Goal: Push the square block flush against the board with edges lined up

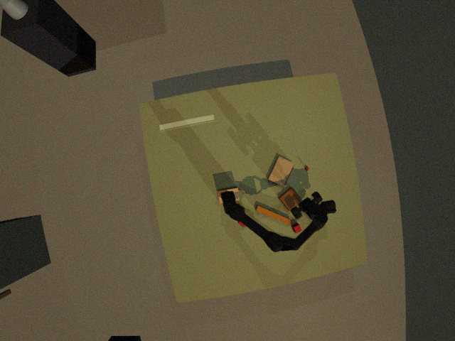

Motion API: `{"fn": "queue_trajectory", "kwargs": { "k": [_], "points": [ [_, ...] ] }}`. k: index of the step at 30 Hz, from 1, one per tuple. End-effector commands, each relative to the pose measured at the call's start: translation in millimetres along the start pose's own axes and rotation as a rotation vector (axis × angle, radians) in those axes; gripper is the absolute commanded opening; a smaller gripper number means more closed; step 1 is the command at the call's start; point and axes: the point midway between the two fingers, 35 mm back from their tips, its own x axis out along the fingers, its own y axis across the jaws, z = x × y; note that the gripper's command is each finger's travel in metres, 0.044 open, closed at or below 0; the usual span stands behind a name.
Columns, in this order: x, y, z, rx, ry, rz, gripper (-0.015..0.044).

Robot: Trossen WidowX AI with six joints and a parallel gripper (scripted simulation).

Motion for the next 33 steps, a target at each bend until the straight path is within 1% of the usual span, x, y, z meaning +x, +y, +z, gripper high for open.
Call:
{"fn": "queue_trajectory", "kwargs": {
  "k": [1,33],
  "points": [
    [3,-2,-10,-0.006,0.011,-0.008,0.0],
    [3,-5,-63,-0.007,0.015,-0.008,0.0]
  ]
}}
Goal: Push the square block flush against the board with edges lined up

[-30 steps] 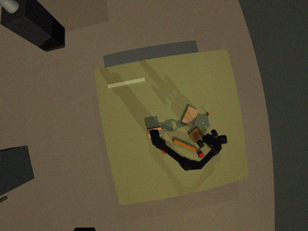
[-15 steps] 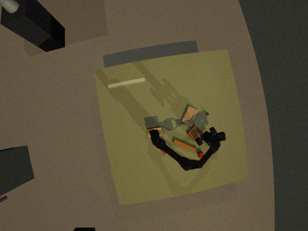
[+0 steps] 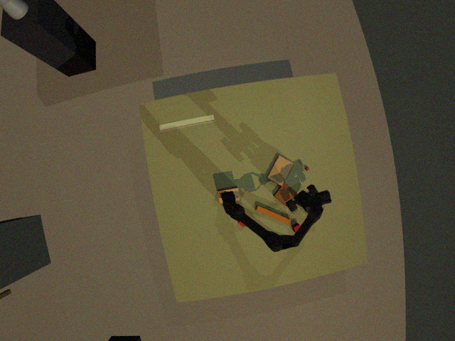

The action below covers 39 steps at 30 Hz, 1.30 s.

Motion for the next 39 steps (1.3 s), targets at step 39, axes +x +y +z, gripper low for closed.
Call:
{"fn": "queue_trajectory", "kwargs": {
  "k": [39],
  "points": [
    [5,0,31,-0.011,0.013,-0.015,0.0]
  ]
}}
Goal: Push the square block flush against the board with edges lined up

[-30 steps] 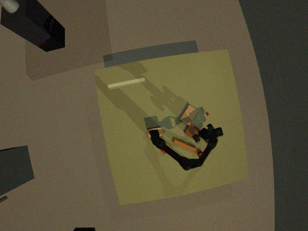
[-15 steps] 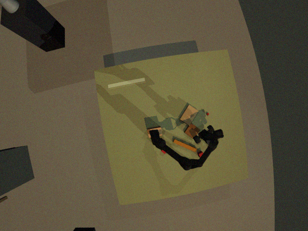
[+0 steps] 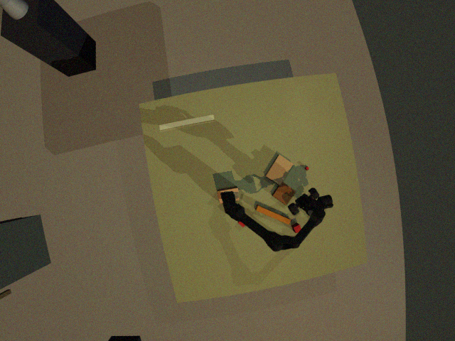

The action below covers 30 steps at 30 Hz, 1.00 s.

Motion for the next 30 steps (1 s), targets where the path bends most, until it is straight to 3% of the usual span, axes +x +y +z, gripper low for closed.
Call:
{"fn": "queue_trajectory", "kwargs": {
  "k": [1,5,10,26,30],
  "points": [
    [-1,1,7,0.0,-0.002,0.001,0.0],
    [-3,1,6,0.001,0.0,0.001,0.0],
    [-55,0,6,-0.001,0.0,0.002,0.0],
    [-55,6,-24,-0.201,0.0,0.002,0.0],
    [-21,7,-24,-0.287,0.0,0.002,0.0]
  ]
}}
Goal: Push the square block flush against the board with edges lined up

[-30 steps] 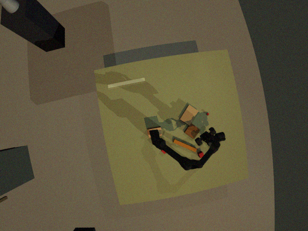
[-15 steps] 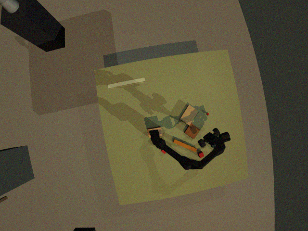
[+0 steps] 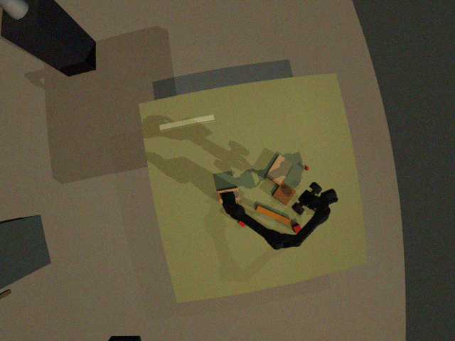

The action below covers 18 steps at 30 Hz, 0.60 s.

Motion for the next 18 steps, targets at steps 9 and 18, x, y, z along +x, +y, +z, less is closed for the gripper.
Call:
{"fn": "queue_trajectory", "kwargs": {
  "k": [9,18],
  "points": [
    [49,-7,-4,-0.106,0.012,-0.024,0.0],
    [48,-6,-18,-0.106,0.014,-0.023,0.0]
  ]
}}
